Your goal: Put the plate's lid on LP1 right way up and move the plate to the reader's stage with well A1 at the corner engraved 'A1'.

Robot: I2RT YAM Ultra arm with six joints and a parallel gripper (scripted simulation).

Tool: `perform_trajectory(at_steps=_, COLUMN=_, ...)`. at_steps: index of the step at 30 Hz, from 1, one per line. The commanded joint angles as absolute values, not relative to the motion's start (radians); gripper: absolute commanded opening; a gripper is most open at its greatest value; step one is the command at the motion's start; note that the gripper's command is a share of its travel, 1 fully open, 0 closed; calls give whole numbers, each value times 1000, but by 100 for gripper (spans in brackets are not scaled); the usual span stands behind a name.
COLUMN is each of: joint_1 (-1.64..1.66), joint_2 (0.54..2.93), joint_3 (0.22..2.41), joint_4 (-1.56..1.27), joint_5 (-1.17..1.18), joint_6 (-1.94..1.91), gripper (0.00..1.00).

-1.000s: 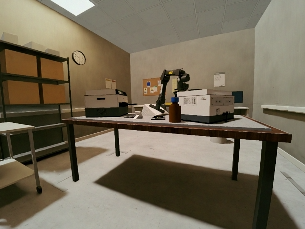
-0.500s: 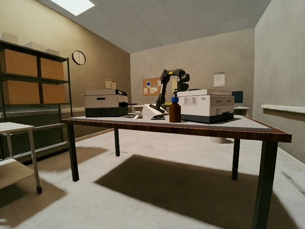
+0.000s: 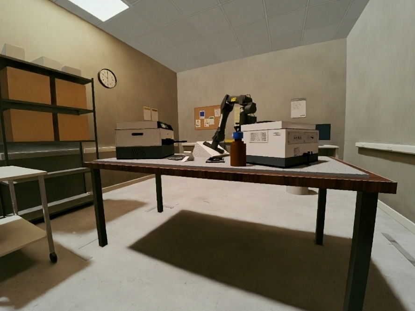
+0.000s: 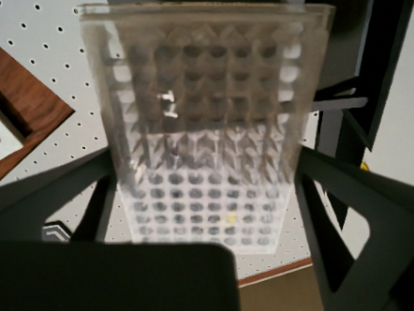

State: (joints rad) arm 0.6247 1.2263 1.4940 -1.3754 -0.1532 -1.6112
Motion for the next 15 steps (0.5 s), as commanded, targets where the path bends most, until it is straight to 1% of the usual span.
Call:
perform_trajectory(at_steps=1, joint_1=590, joint_2=1218, joint_3=1547, joint_4=-1366, joint_5=-173, joint_6=-1587, gripper=86)
perform_trajectory(at_steps=5, joint_1=554, joint_2=1256, joint_3=1553, joint_4=-1364, joint_5=-175, joint_6=-1576, gripper=86)
perform_trajectory(at_steps=8, joint_1=547, joint_2=1226, joint_3=1554, joint_4=-1379, joint_5=-176, joint_6=-1572, gripper=86)
perform_trajectory(at_steps=10, joint_1=528, joint_2=1272, joint_3=1558, joint_4=-1378, joint_5=-177, joint_6=-1567, gripper=86)
perform_trajectory(at_steps=15, joint_1=486, joint_2=1297, joint_3=1565, joint_4=-1371, joint_5=-179, joint_6=-1553, gripper=86)
